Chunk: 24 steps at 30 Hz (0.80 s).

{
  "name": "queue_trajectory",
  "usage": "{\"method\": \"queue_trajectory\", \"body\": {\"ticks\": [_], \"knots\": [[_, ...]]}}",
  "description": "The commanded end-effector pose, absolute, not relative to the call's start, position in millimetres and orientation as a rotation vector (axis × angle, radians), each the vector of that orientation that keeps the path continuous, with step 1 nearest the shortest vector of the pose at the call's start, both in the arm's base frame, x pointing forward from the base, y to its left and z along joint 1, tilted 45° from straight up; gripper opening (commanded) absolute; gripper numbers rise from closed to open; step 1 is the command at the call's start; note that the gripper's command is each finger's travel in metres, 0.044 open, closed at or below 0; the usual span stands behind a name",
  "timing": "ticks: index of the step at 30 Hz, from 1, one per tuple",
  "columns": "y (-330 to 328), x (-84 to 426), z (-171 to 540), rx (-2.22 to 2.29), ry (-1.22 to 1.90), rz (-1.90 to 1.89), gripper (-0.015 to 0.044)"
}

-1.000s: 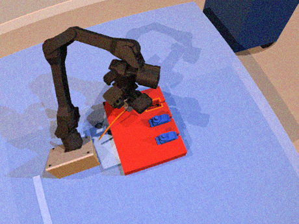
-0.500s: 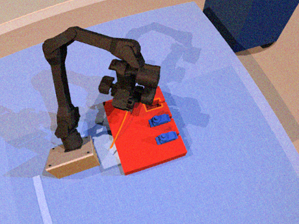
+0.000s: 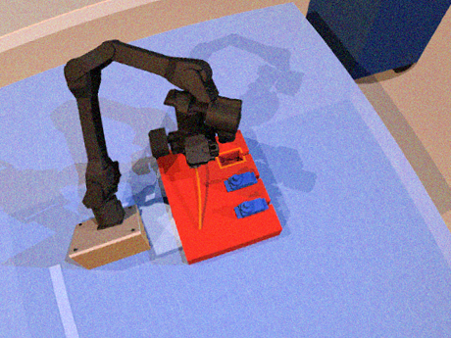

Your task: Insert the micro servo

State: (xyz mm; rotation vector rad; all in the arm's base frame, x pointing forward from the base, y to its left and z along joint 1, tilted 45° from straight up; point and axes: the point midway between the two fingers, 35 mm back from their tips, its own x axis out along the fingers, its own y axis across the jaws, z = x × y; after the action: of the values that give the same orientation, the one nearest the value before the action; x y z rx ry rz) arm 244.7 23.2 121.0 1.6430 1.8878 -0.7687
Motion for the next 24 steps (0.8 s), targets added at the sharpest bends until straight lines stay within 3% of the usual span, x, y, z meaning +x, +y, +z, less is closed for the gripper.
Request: {"method": "queue_trajectory", "body": {"ticks": [1, 24], "knots": [[21.2, 246.6, 121.9, 1.556, 1.886, -0.617, 0.0000], [21.2, 246.6, 121.9, 1.020, 1.799, 0.148, 0.0000]]}}
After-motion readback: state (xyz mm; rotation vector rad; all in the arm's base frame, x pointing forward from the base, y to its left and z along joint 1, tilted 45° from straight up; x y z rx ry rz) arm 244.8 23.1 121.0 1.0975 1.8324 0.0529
